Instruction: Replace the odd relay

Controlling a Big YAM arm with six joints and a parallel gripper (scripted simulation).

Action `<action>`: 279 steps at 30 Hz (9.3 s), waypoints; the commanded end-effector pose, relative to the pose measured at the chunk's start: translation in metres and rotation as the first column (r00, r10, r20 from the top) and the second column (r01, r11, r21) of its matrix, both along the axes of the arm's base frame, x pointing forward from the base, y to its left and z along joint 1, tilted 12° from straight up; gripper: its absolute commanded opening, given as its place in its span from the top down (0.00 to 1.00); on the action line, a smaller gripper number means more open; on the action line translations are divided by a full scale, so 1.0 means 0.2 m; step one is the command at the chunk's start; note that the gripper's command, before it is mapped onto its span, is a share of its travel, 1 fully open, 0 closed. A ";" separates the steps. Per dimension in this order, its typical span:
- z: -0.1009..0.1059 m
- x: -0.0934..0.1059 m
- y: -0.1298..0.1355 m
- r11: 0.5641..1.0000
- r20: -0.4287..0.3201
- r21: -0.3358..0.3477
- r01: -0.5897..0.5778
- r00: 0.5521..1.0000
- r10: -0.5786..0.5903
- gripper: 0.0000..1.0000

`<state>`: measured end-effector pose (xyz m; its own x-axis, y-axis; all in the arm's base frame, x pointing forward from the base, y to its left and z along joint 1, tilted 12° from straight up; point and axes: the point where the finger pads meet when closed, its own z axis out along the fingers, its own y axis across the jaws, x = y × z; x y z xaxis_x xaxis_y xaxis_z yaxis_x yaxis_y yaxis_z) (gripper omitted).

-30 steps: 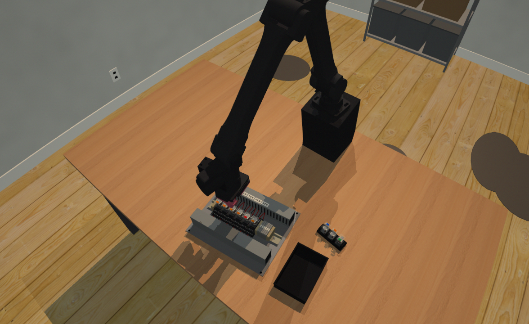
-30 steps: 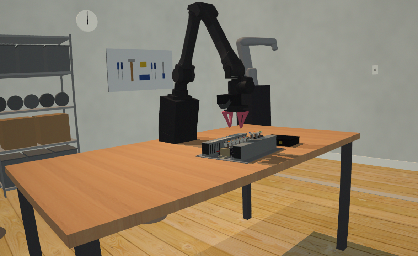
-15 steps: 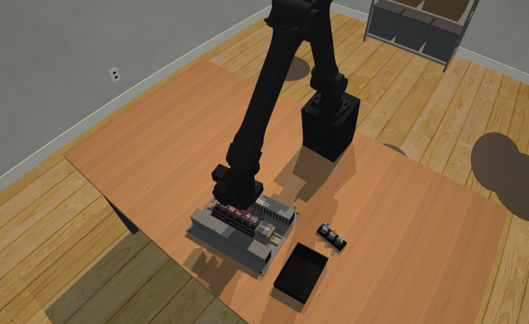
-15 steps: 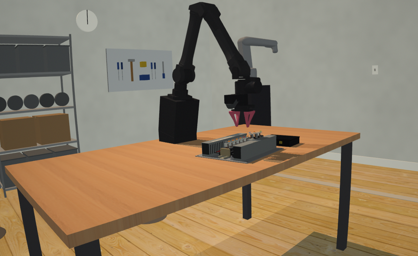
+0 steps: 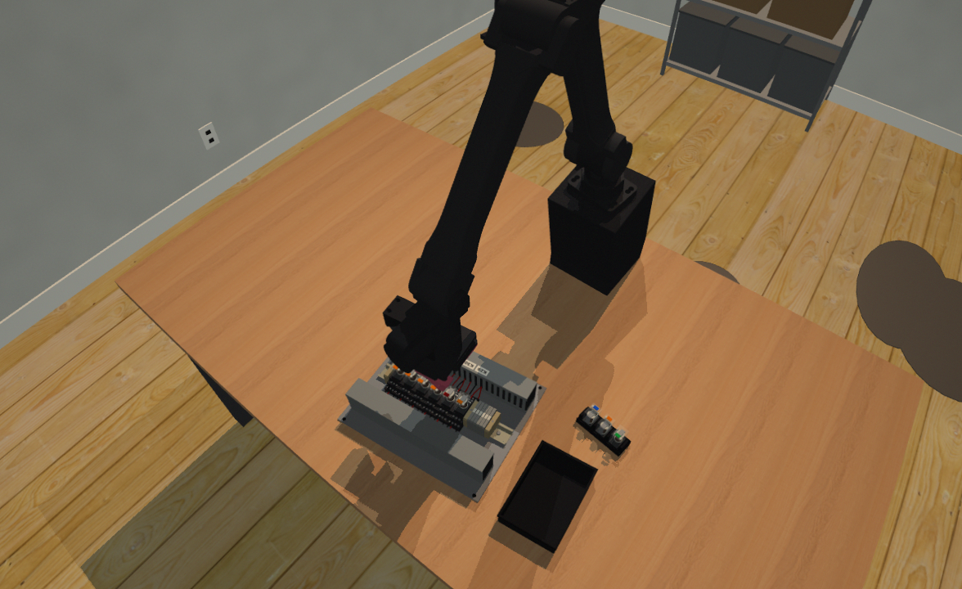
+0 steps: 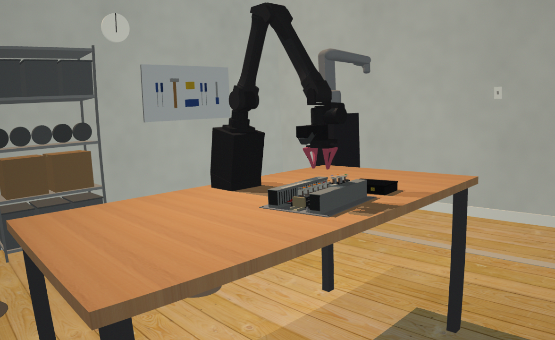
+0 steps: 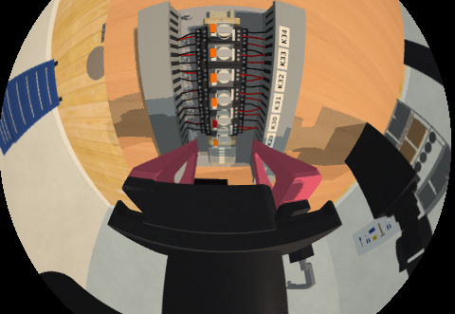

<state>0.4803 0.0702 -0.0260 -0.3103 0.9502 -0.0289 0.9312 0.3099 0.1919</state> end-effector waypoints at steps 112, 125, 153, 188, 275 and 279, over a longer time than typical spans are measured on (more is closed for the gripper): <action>0.08 0.09 0.03 1.000 0.042 0.005 0.006 0.999 -0.006 0.41; -0.01 0.12 0.03 1.000 0.040 0.005 0.006 0.999 -0.006 0.41; -0.16 0.10 0.03 1.000 0.022 0.002 0.006 1.000 -0.006 0.41; -0.18 0.07 0.02 1.000 0.016 0.001 0.006 1.000 -0.006 0.41; -0.17 0.09 0.03 1.000 0.012 0.000 0.006 1.000 -0.006 0.41; -0.18 0.09 0.02 1.000 0.011 0.000 0.006 1.000 -0.006 0.41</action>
<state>0.4932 0.0726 -0.0634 -0.3101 0.9502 -0.0297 0.9300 0.3097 0.1979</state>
